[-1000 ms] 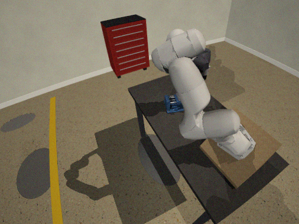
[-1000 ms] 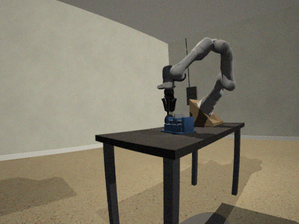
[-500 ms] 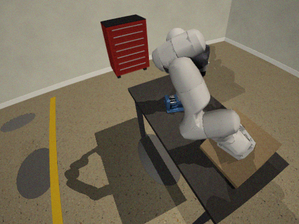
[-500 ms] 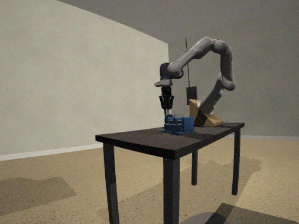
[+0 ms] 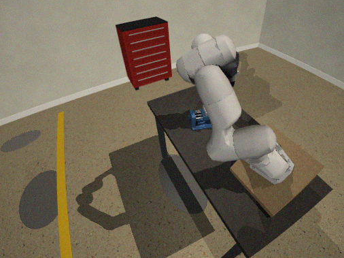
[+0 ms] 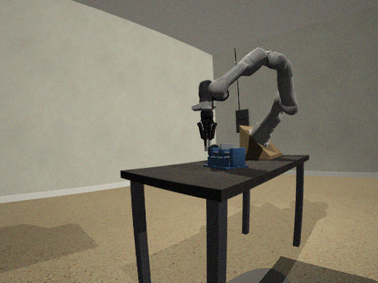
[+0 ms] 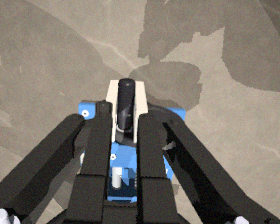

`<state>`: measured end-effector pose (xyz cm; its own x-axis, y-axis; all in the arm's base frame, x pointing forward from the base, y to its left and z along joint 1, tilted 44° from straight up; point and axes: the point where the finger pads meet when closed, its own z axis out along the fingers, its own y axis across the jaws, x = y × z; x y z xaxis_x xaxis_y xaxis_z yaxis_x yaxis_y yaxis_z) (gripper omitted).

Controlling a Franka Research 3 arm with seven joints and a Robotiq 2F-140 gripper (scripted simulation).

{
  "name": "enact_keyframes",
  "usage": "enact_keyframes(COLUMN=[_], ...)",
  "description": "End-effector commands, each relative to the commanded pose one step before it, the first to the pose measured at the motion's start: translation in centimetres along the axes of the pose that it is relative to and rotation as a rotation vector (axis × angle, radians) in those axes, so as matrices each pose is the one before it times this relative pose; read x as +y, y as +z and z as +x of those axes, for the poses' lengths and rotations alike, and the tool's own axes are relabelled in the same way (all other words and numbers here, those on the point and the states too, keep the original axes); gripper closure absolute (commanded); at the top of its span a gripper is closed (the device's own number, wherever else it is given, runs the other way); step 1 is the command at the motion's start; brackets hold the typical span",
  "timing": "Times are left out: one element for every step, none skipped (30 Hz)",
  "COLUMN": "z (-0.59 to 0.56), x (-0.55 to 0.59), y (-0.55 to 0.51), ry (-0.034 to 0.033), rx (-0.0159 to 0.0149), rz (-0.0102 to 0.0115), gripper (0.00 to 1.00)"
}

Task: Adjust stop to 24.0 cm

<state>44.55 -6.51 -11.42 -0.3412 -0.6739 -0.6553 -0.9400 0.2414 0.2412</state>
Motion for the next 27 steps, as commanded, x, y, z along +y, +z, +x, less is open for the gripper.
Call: enact_keyframes(z=[0.075, 0.0, 0.0, 0.0, 0.0, 0.0, 0.0, 0.0, 0.0, 0.0, 0.0, 0.0, 0.0, 0.0, 0.0, 0.0, 0.0, 0.0, 0.0, 0.0, 0.0, 0.0, 0.0, 0.0, 0.0, 0.0, 0.0], x=[-0.371, -0.118, -0.104, -0.091, -0.07, -0.051, -0.025, 0.017, 0.057, 0.112, 0.17, 0.17, 0.171, 0.169, 0.17, 0.0, 0.0, 0.169, 0.168, 0.168, 0.166, 0.166, 0.166, 0.164, 0.163, 0.163, 0.161], y=[0.584, 0.211, 0.227, 0.242, 0.265, 0.286, 0.312, 0.357, 0.383, 0.404, 0.361, 0.282, 0.24, 0.181, 0.167, 0.0, 0.0, 0.138, 0.116, 0.115, 0.079, 0.076, 0.076, 0.044, 0.043, 0.042, 0.019], ry=[0.00811, 0.0, 0.0, 0.0, 0.0, 0.0, 0.0, 0.0, 0.0, 0.0, 0.0, 0.0, 0.0, 0.0, 0.0, 0.0, 0.0, 0.0, 0.0, 0.0, 0.0, 0.0, 0.0, 0.0, 0.0, 0.0, 0.0], rx=[0.00366, 0.0, 0.0, 0.0, 0.0, 0.0, 0.0, -0.00001, 0.0, 0.00001, -0.00001, 0.0, 0.00001, -0.00001, 0.00001, 0.0, 0.0, 0.0, -0.00001, 0.00002, -0.00002, 0.0, 0.00002, -0.00002, 0.0, 0.00001, -0.00001], rz=[-0.00012, 0.0, 0.0, 0.0, 0.0, 0.0, 0.0, 0.0, 0.0, 0.0, 0.00001, 0.0, -0.00001, 0.00001, 0.0, 0.0, 0.0, 0.0, 0.0, -0.00001, 0.00001, 0.0, -0.00001, 0.00001, 0.0, -0.00001, 0.0], gripper=[0.96, 0.96, 0.96, 0.96, 0.96, 0.96, 0.96, 0.96, 0.96, 0.96, 0.96, 0.96, 0.96, 0.96, 0.96, 0.96, 0.96, 0.96, 0.96, 0.96, 0.96, 0.96, 0.96, 0.96, 0.96, 0.96, 0.96])
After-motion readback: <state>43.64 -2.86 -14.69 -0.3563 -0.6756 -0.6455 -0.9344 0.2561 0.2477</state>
